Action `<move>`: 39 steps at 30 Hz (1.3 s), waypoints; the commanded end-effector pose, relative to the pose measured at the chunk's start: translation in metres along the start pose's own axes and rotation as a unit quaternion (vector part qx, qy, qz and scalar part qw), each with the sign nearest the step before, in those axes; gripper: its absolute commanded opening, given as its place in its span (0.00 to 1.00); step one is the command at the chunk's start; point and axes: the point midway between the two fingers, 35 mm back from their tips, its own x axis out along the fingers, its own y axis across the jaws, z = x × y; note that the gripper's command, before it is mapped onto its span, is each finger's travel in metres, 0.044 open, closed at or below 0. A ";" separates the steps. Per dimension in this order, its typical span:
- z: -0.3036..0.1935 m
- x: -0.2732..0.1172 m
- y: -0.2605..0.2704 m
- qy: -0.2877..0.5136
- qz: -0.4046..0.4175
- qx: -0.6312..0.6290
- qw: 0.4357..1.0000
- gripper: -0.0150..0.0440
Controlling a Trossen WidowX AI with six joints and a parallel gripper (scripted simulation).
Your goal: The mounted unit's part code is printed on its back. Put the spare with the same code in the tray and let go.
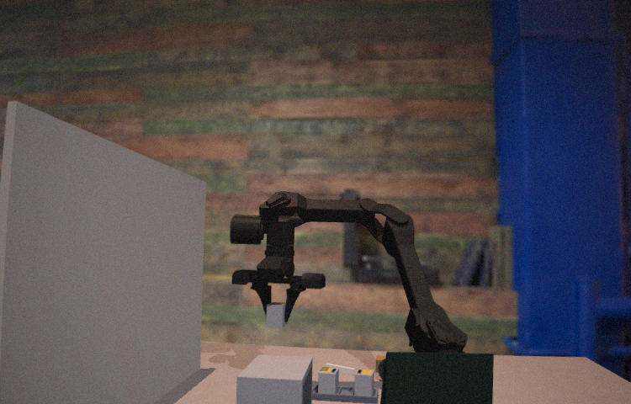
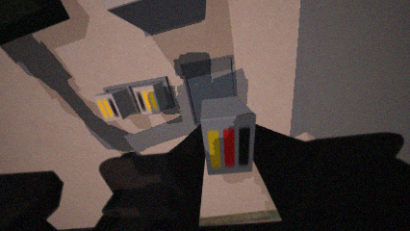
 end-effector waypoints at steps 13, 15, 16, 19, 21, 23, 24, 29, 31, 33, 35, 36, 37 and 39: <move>0.000 0.012 -0.002 0.000 0.000 -0.003 1.000 0.25; 0.001 0.013 -0.002 0.000 0.000 -0.003 1.000 0.25; 0.001 0.014 -0.002 0.000 0.000 -0.003 1.000 0.25; 0.001 0.017 -0.003 -0.001 0.000 -0.003 1.000 0.25; 0.001 0.018 -0.003 -0.001 0.000 -0.003 1.000 0.25; 0.001 0.020 -0.003 -0.001 0.000 -0.002 1.000 0.25; 0.001 0.021 -0.003 -0.001 0.000 -0.002 1.000 0.25; 0.001 0.025 -0.004 -0.002 0.001 -0.002 1.000 0.25; 0.001 0.026 -0.004 -0.002 0.001 -0.002 1.000 0.25; 0.001 0.028 -0.004 -0.002 0.001 -0.002 1.000 0.25; 0.001 0.029 -0.004 -0.002 0.001 -0.002 1.000 0.25; 0.001 0.030 -0.004 -0.002 0.001 -0.002 1.000 0.25; 0.001 0.031 -0.004 -0.002 0.001 -0.002 1.000 0.25; 0.001 0.033 -0.004 -0.003 0.002 -0.002 1.000 0.25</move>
